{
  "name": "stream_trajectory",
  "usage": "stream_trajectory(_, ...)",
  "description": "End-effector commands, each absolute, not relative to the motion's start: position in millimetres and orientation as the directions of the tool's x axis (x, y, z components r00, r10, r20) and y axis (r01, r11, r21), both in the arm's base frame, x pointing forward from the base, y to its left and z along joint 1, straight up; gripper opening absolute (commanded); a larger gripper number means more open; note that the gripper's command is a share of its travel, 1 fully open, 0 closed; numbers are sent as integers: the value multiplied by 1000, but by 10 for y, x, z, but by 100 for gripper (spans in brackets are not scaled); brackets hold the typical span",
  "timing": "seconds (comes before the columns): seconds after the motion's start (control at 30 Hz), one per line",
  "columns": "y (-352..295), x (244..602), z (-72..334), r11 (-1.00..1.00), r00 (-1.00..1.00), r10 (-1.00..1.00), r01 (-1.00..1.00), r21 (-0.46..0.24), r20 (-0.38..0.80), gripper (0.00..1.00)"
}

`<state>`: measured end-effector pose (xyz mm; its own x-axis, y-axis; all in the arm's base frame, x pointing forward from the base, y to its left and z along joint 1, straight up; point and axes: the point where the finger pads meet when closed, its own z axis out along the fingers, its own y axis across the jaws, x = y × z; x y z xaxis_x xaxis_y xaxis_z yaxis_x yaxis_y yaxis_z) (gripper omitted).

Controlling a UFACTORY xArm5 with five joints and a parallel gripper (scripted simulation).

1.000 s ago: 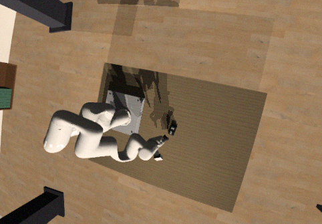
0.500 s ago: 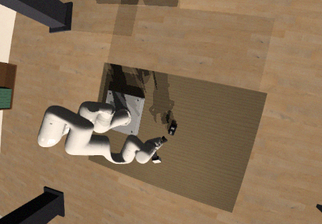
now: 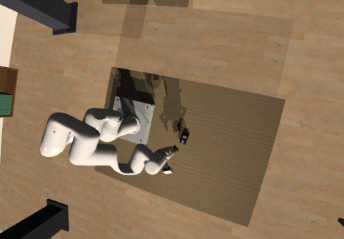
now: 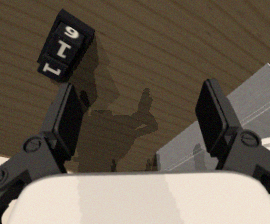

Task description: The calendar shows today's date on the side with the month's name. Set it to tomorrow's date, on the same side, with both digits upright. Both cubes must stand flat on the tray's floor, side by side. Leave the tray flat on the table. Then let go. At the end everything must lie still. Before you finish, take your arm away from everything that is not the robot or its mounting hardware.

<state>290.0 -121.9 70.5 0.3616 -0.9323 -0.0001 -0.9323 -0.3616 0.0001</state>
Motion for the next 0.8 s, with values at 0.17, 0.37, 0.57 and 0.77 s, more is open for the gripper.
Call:
stream_trajectory(0.17, -1167, 3003, 706, -589, 589, -808, -808, -2, 3, 100)
stream_trajectory(0.37, -1134, 3053, 700, -699, 699, -715, -715, -1, 3, 100)
stream_trajectory(0.57, -1099, 3103, 694, -795, 795, -607, -607, -1, 3, 100)
stream_trajectory(0.77, -1059, 3159, 686, -883, 883, -470, -470, -1, 3, 100)
